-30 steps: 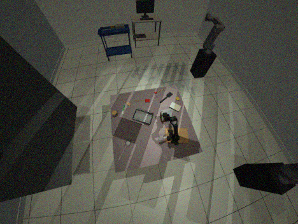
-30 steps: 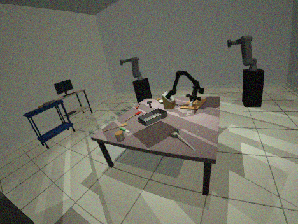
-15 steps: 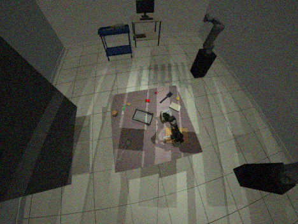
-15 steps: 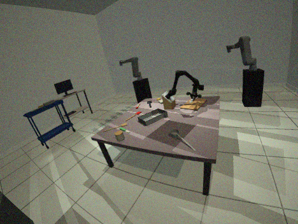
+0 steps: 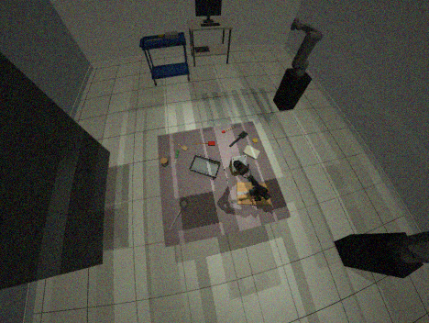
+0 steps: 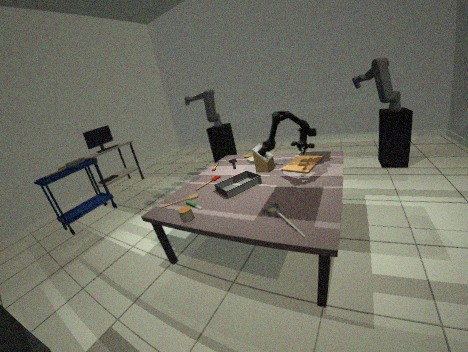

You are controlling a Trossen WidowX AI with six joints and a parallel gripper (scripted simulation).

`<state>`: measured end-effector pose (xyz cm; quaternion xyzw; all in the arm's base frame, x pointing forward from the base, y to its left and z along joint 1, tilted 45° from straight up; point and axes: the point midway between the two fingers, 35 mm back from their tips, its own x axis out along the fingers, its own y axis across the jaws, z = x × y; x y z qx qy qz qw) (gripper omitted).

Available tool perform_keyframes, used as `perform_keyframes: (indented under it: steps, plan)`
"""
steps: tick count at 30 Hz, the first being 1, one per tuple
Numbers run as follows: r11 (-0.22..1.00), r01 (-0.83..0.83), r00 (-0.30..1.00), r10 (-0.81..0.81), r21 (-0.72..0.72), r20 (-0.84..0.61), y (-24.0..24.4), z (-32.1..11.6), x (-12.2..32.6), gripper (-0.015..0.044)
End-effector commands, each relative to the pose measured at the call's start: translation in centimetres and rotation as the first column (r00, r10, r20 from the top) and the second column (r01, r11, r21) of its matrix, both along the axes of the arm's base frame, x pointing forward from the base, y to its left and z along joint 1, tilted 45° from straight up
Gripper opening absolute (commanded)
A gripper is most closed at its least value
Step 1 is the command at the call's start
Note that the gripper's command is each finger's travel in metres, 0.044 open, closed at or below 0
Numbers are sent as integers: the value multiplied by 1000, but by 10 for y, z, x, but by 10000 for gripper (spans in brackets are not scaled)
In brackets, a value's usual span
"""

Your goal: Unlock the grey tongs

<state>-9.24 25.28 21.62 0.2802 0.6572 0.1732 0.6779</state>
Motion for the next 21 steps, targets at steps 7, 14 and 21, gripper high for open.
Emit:
perform_keyframes:
  steps: [7,14,21]
  plan:
    - [995,41,997,-35,89,-72,-14,13,-27,-150]
    - [988,66,990,-47,141,-135,-25,21,-45,-150]
    - [987,69,988,-48,148,-144,-27,22,-47,-150]
